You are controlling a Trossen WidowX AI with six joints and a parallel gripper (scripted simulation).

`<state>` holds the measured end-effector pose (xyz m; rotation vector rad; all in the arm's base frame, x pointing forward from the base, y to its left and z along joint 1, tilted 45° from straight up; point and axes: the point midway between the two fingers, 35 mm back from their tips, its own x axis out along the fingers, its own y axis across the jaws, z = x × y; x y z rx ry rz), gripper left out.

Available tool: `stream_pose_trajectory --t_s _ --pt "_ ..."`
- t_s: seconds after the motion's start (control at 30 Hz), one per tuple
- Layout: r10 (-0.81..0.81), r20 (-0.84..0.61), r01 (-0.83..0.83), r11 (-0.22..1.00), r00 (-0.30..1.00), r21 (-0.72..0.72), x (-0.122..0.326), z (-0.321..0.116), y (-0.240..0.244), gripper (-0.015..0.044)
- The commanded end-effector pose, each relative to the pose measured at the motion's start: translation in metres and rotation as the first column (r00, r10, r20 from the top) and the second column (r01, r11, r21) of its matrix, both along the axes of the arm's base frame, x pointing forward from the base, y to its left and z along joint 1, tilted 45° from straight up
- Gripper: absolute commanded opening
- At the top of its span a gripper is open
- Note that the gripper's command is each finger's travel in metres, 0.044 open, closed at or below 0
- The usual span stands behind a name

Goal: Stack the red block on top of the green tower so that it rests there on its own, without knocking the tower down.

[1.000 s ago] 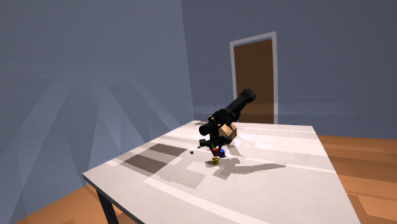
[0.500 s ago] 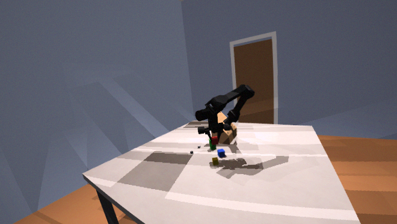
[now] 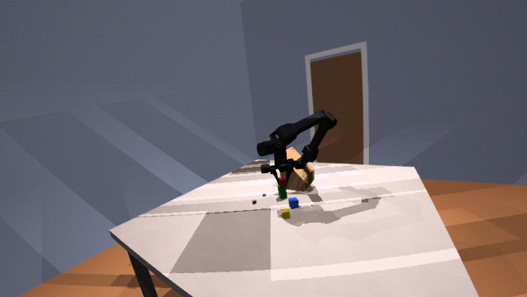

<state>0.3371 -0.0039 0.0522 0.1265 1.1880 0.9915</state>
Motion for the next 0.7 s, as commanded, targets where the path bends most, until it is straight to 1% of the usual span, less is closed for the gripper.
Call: stream_pose_trajectory --t_s 0.0,0.33,0.67 --pt "-0.004 -0.001 0.004 1.000 1.000 -0.008 -0.016 -0.010 -0.012 0.0000" --pt "-0.011 -0.012 0.011 1.000 1.000 -0.010 -0.062 -0.032 -0.034 0.0000" --pt "0.000 -0.006 0.000 1.000 1.000 0.000 -0.107 -0.049 -0.043 0.0000"
